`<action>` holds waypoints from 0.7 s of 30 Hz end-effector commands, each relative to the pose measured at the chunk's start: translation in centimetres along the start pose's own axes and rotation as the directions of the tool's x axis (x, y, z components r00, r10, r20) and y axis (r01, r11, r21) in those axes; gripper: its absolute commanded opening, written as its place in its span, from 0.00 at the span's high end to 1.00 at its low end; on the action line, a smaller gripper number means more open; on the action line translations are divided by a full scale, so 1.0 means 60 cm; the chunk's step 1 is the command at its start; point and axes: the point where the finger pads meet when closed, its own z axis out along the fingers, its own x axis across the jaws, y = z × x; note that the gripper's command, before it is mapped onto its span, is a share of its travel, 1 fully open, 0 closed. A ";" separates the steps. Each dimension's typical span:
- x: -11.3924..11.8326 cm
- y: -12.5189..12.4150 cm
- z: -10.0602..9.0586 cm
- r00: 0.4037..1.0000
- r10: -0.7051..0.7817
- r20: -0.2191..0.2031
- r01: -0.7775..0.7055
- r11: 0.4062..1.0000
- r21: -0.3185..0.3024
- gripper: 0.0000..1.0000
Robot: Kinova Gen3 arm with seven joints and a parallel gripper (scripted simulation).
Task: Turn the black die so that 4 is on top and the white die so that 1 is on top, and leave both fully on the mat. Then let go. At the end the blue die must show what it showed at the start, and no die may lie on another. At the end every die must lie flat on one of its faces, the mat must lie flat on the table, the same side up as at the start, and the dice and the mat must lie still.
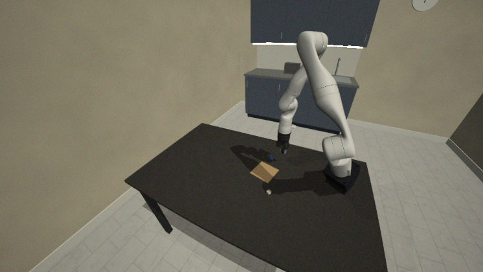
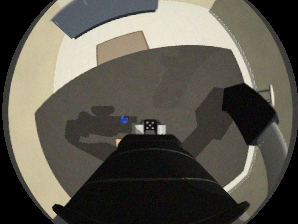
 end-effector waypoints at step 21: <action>-0.008 0.002 0.010 0.852 0.523 0.009 -0.523 0.852 0.001 0.60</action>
